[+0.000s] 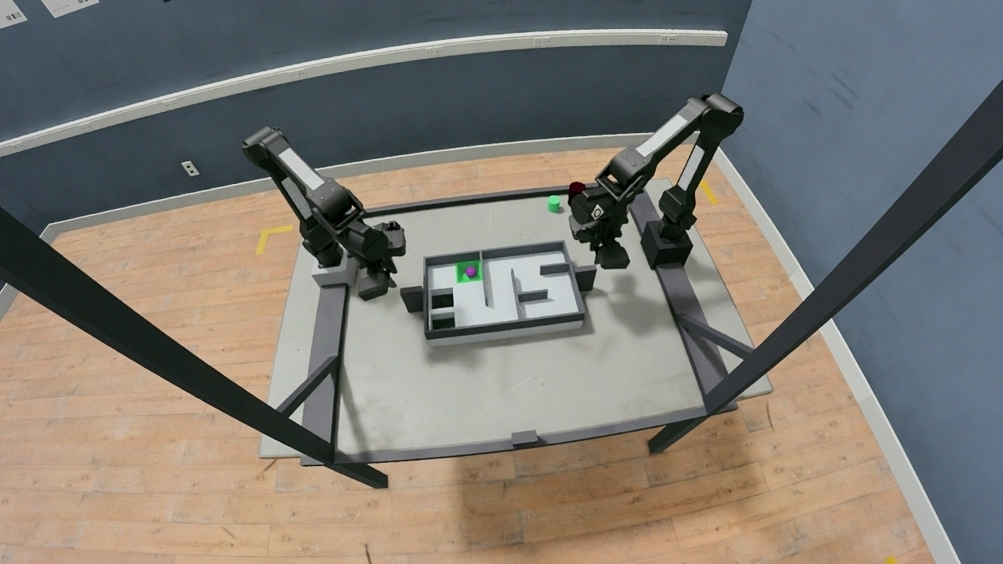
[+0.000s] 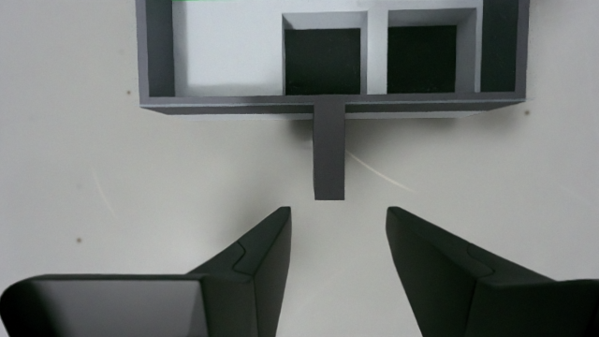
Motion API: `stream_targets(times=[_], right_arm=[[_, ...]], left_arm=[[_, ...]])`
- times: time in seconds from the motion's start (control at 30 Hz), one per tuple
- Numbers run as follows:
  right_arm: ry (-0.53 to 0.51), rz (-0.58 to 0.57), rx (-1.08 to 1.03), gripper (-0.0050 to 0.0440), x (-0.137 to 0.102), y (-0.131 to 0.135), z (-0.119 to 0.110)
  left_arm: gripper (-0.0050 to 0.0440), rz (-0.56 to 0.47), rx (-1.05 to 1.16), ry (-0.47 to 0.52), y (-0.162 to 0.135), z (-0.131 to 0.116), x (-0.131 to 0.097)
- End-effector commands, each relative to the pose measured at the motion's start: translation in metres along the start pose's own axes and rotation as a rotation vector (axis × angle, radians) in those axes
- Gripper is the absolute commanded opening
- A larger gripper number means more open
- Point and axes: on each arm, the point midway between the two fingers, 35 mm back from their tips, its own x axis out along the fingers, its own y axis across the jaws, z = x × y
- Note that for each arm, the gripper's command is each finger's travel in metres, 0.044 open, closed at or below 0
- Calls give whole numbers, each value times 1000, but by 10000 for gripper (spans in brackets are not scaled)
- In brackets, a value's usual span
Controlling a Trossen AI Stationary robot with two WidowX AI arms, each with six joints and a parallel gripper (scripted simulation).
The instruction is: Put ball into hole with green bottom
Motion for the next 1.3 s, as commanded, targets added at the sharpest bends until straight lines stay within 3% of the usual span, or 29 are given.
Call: stream_targets(times=[0.0, 0.13, 0.43, 0.8, 0.87, 0.93, 1.27], right_arm=[[-48, 12, 1, 180, -16, 3, 8], [-68, 16, 6, 180, -14, -1, 9], [-257, 80, 16, 180, -28, -5, 39], [-783, 136, 22, 180, -97, -32, 102], [-874, 132, 21, 180, -113, -39, 109], [-874, 132, 21, 180, -113, -39, 109], [-1316, 42, 13, 180, -202, -75, 120]], left_arm=[[180, -27, -16, -39, -4, 10, -11], [180, -35, -16, -40, 1, 9, -5], [180, -137, -41, -174, 5, 43, -12], [180, -268, -57, -637, 44, 131, -61], [180, -266, -53, -726, 56, 143, -74], [180, -266, -53, -726, 56, 143, -74], [180, -134, -5, -1169, 118, 179, -151]])
